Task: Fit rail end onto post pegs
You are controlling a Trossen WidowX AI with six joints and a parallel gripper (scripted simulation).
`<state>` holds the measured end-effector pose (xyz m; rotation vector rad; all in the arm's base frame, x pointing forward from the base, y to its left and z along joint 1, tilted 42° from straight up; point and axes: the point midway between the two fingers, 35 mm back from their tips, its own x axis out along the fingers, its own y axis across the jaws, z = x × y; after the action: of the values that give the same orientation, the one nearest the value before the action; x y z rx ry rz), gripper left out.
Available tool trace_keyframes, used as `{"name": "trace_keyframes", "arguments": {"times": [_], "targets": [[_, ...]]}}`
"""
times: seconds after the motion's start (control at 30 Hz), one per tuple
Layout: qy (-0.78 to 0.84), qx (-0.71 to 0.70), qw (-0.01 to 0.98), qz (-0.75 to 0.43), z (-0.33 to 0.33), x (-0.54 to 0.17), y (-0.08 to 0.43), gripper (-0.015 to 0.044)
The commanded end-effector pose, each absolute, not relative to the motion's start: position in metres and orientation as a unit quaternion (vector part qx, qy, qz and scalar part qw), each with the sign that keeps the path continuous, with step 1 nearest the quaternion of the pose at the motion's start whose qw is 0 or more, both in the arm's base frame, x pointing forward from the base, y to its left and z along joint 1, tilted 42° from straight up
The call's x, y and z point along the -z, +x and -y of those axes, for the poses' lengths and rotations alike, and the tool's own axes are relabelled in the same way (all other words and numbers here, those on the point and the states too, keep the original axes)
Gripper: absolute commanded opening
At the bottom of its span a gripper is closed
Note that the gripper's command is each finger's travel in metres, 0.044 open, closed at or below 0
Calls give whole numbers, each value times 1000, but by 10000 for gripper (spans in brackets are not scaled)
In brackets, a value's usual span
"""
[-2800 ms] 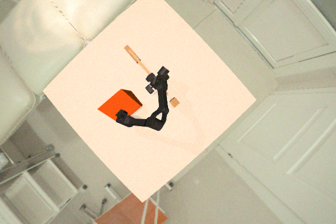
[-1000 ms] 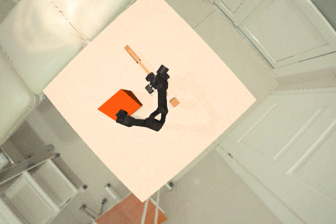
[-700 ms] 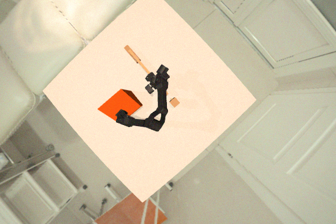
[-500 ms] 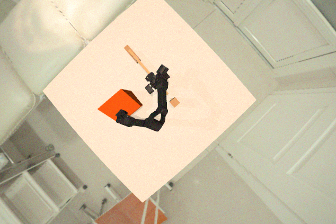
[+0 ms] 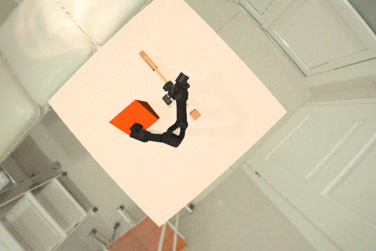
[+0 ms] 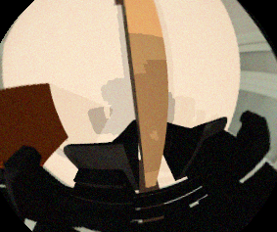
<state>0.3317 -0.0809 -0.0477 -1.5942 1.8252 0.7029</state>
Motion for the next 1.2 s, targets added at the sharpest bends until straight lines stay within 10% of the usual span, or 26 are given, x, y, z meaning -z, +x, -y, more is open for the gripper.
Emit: {"name": "trace_keyframes", "arguments": {"times": [0.0, 1.17], "targets": [[-604, -267, 307, -686, 78, 47, 333, 0], [-604, -267, 306, -686, 81, 46, 331, 0]]}}
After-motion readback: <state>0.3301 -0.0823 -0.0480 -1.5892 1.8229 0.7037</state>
